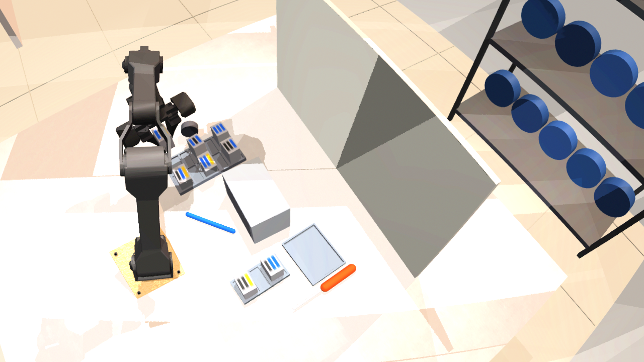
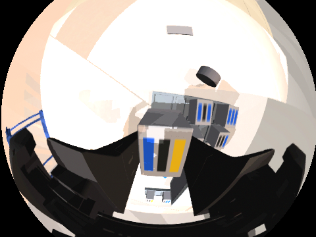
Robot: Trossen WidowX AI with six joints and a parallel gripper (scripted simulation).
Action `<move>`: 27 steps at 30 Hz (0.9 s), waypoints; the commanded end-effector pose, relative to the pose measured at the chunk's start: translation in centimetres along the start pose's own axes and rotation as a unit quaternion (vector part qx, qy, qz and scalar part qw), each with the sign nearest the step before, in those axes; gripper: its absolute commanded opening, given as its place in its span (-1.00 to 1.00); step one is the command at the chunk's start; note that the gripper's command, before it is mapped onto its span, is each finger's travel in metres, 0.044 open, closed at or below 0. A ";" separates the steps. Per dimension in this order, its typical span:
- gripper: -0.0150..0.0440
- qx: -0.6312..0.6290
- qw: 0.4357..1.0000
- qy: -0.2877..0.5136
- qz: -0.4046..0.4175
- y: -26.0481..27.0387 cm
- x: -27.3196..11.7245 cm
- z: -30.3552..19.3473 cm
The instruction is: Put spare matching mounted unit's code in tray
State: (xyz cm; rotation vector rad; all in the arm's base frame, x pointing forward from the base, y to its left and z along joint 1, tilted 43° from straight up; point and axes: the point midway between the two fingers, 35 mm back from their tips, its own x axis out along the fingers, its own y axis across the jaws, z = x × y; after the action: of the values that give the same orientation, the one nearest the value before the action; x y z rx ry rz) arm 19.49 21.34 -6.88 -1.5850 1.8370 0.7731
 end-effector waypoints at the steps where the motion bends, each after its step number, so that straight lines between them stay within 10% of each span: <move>1: -0.49 0.001 1.000 -0.007 0.002 -1.0 -0.6 -0.7; 27: -0.49 0.001 0.998 -0.060 -0.004 -13.2 -2.5 -15.0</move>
State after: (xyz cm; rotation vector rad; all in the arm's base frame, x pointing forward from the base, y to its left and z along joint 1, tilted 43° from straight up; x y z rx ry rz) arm 30.96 11.64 2.82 -1.5089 1.7595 0.8461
